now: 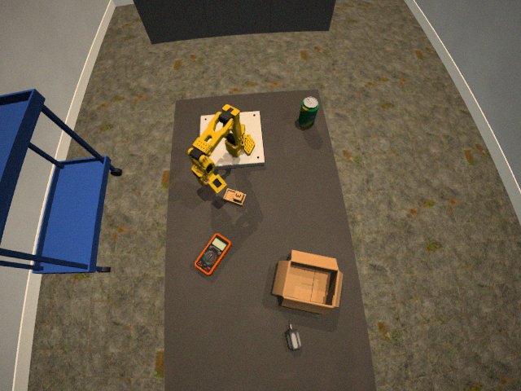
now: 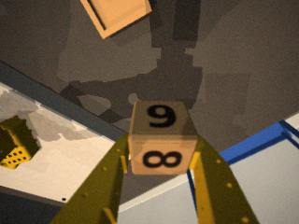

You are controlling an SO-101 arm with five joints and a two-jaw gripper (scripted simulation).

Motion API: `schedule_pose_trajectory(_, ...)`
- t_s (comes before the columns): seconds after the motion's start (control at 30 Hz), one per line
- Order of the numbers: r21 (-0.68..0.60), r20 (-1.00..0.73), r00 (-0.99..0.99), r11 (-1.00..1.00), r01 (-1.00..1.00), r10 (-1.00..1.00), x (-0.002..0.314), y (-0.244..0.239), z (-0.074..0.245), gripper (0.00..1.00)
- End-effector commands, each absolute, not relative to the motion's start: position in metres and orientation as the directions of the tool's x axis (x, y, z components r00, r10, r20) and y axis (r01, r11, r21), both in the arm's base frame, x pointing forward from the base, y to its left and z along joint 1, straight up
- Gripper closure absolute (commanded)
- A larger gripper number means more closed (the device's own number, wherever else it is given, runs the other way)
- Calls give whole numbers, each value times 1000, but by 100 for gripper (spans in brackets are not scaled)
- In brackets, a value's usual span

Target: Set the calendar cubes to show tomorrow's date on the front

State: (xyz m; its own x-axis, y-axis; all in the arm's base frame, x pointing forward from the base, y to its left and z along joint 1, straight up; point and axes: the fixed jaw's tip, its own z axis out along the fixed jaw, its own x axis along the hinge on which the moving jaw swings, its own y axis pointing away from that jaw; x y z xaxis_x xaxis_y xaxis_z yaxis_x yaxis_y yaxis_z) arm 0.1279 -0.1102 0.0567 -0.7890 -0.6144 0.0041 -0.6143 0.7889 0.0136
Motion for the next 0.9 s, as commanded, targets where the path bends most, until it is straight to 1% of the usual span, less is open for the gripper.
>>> schedule_pose_trajectory(0.0,-1,0,-830,830,-558,-558,119,-120,58,100)
schedule_pose_trajectory(0.5,-1,0,-853,853,-522,-522,113,-124,57,100)
schedule_pose_trajectory(0.87,-1,0,-904,904,-428,-428,98,-134,58,100)
